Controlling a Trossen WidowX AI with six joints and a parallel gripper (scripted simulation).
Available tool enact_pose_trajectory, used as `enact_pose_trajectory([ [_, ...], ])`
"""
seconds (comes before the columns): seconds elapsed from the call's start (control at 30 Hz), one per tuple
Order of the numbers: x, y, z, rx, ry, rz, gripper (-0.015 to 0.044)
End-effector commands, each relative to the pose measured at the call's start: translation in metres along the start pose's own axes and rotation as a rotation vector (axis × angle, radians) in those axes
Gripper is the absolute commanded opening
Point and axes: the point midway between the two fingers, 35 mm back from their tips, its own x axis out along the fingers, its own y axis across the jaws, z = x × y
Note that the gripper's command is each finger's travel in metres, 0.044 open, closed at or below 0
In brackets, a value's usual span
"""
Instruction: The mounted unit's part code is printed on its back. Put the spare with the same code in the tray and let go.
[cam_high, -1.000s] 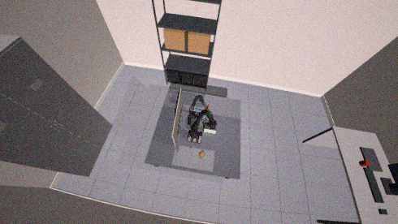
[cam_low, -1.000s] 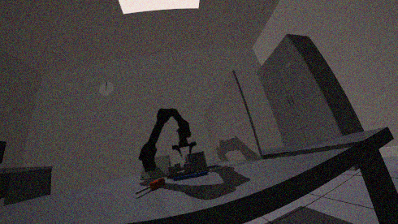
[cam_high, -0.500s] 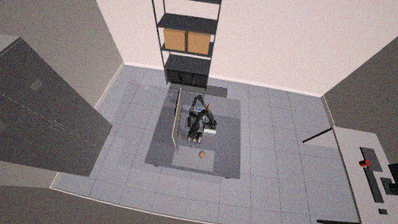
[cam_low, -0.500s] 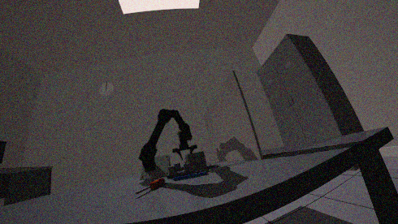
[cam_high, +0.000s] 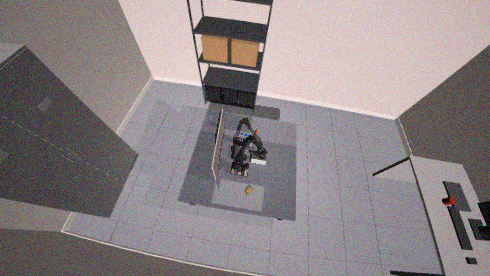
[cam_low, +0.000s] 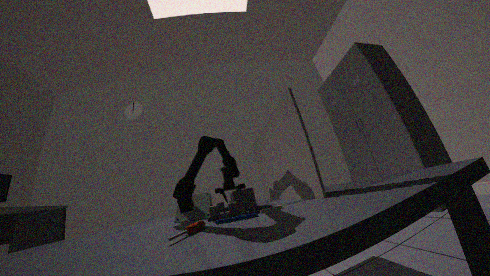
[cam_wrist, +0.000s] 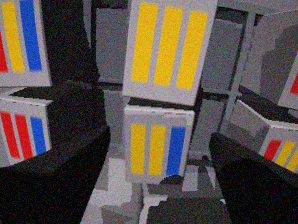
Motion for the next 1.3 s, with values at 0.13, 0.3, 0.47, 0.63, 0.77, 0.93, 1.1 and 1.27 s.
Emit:
enact_pose_trajectory([
  [0.13, 0.013, 0.001, -0.001, -0.004, 0.003, -0.003, 0.03],
  [0.3, 0.021, 0.002, -0.002, -0.004, 0.004, -0.003, 0.03],
  [0.47, 0.022, 0.003, -0.002, 0.0, 0.003, 0.002, 0.0274],
  [0.63, 0.022, 0.003, -0.002, 0.0, 0.003, 0.002, 0.0162],
  [0.77, 0.022, 0.003, -0.002, 0.0, 0.003, 0.002, 0.0135],
  [0.93, 0.022, 0.003, -0.002, 0.0, 0.003, 0.002, 0.0043],
  [1.1, 0.022, 0.003, -0.002, 0.0, 0.003, 0.002, 0.0],
  [1.27, 0.021, 0.003, -0.002, 0.0, 0.003, 0.002, 0.0],
])
